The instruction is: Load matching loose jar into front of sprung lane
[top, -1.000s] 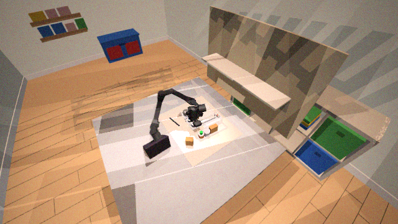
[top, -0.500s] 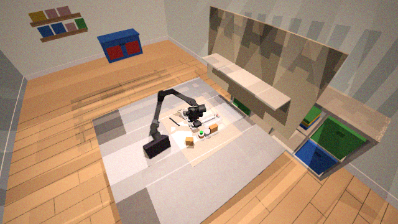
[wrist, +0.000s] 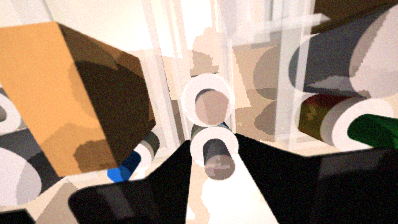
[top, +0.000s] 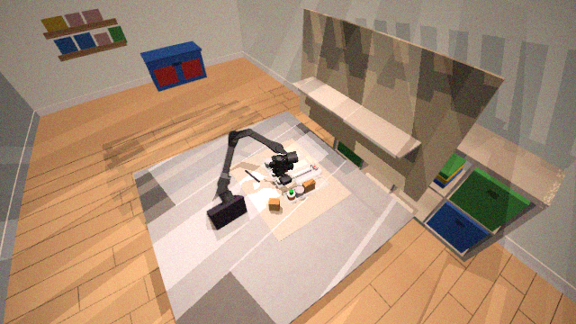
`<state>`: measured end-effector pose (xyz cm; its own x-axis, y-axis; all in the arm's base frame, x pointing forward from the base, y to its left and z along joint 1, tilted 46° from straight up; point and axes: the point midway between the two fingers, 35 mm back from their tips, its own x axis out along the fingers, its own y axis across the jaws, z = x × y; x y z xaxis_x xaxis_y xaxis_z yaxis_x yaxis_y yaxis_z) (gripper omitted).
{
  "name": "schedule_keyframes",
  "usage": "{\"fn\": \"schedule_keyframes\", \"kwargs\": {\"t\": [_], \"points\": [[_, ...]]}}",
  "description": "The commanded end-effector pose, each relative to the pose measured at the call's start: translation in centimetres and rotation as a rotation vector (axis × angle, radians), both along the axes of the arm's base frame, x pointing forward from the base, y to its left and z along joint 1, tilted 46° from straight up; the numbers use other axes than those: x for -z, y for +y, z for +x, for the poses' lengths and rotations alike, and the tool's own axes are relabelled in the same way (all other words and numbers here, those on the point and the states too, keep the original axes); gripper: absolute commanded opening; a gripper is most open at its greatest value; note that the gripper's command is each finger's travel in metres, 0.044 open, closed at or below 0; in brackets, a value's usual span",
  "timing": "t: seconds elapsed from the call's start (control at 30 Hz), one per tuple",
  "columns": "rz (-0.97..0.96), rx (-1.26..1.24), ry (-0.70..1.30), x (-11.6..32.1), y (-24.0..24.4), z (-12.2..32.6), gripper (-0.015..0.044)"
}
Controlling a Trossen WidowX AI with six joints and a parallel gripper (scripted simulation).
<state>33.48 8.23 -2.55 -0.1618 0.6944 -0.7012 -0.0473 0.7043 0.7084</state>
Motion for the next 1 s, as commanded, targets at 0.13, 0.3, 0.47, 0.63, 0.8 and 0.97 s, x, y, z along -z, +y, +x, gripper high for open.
{"fn": "schedule_keyframes", "kwargs": {"t": [0.13, 0.3, 0.47, 0.63, 0.8, 0.97], "points": [[0.005, 0.003, -0.006, -0.01, 0.15, 0.05, 0.0000], [0.005, 0.003, -0.006, -0.01, 0.13, -0.04, 0.0000], [0.005, 0.003, -0.006, -0.02, 0.12, -0.12, 0.0000], [0.005, 0.003, -0.006, -0.02, 0.11, -0.20, 0.0000], [0.005, 0.003, -0.006, 0.02, 0.05, -0.40, 0.0000], [0.005, 0.003, -0.005, 0.06, 0.01, -0.53, 0.0000]]}}
